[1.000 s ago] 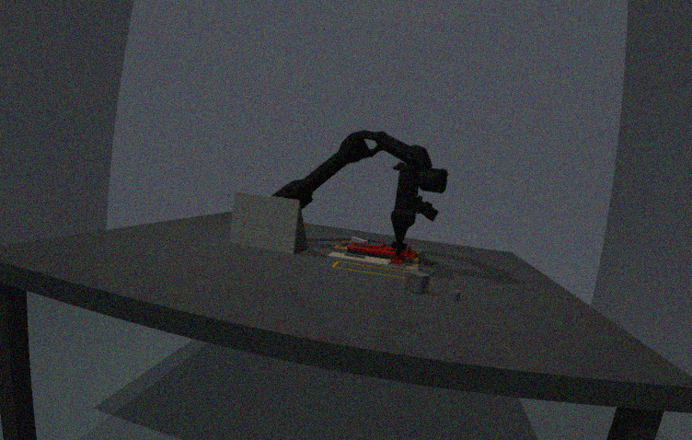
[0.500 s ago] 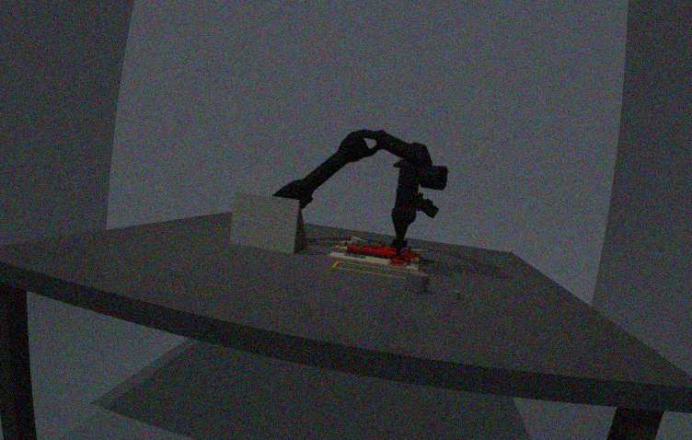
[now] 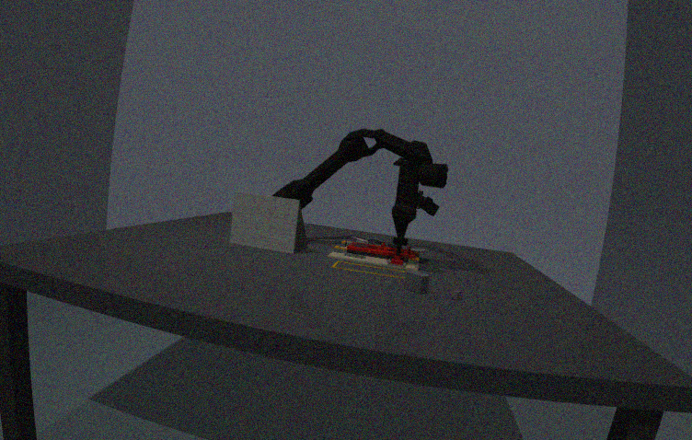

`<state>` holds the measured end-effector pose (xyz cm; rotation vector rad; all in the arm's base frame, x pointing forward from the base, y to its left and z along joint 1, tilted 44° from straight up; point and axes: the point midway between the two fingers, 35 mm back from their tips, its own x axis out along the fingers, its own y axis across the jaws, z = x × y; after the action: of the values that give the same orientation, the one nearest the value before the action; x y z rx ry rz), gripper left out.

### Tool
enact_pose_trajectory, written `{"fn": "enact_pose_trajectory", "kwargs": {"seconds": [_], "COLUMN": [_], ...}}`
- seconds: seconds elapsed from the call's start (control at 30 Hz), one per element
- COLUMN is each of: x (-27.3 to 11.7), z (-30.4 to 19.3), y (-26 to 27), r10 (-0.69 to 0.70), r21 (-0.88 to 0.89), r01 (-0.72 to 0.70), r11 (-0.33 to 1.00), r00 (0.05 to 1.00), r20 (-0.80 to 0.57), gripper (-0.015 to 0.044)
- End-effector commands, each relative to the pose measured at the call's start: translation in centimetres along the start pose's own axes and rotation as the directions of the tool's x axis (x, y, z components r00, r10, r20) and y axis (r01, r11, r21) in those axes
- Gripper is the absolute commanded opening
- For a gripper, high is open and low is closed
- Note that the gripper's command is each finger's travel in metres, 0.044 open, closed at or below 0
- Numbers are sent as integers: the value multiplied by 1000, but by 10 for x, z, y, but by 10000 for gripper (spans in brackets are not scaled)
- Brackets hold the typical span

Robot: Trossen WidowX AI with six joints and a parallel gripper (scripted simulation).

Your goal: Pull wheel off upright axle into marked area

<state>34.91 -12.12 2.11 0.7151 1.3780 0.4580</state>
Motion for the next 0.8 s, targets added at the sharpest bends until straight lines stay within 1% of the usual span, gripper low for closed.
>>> {"fn": "enact_pose_trajectory", "kwargs": {"seconds": [0.0, 0.3, 0.7, 0.77], "x": [-2, -8, -37, -31], "z": [0, 0, 0, -1], "y": [0, 0, 0, -3], "r10": [-2, -3, -3, -2], "r21": [-4, -3, -3, 1], "r01": [2, 3, 3, 2], "r11": [1000, 1000, 1000, 1000], "r00": [1000, 1000, 1000, 1000], "r20": [-2, -2, -2, 0], "gripper": [0, 0, 0, 0]}}
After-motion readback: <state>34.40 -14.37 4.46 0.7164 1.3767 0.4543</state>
